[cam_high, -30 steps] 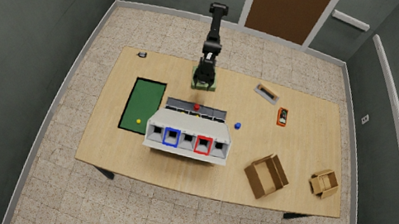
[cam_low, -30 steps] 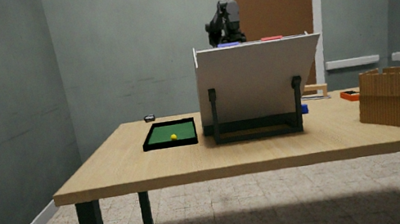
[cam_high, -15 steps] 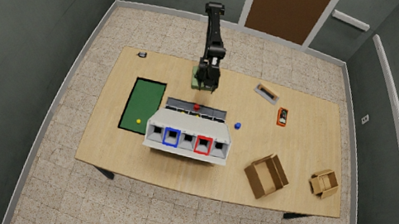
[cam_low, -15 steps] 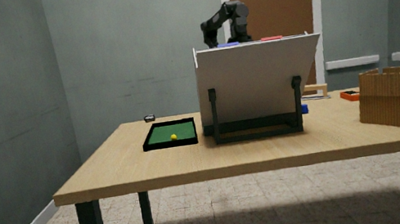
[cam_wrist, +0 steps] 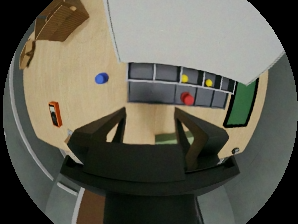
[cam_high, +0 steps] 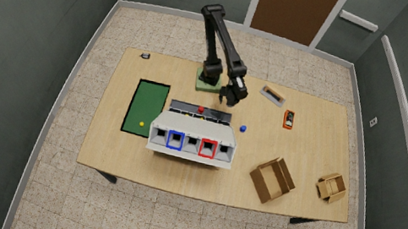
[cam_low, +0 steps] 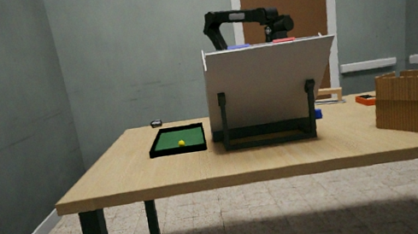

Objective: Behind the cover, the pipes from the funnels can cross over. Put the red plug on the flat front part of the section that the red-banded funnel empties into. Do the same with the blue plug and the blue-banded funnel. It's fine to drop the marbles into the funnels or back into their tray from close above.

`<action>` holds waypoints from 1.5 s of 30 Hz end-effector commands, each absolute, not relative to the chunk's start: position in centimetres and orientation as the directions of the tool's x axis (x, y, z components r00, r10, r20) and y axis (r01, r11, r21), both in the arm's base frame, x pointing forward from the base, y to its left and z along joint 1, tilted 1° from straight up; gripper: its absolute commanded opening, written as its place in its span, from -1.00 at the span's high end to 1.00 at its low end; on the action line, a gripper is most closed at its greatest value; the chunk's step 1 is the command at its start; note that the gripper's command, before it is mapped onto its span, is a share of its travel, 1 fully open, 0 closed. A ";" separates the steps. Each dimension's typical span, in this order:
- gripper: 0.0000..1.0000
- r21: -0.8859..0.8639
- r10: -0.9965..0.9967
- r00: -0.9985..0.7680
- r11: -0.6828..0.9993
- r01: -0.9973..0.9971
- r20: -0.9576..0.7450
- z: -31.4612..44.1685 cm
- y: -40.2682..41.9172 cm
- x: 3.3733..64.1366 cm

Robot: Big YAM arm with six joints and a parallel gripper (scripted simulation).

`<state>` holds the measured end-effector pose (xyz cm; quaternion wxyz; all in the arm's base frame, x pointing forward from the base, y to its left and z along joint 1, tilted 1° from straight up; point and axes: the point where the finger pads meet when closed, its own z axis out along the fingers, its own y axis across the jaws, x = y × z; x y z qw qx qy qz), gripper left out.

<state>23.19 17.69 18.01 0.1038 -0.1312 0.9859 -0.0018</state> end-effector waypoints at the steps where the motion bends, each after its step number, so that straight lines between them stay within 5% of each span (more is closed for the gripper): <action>1: -0.27 0.021 -0.188 -0.953 0.980 -0.199 -0.238 19.3 22.2 24.7; 21: -0.27 0.022 -0.197 -0.979 0.980 -0.199 -0.049 11.9 34.1 22.9; 45: -0.27 0.034 -0.197 -0.979 0.979 -0.199 -0.047 12.1 35.0 22.9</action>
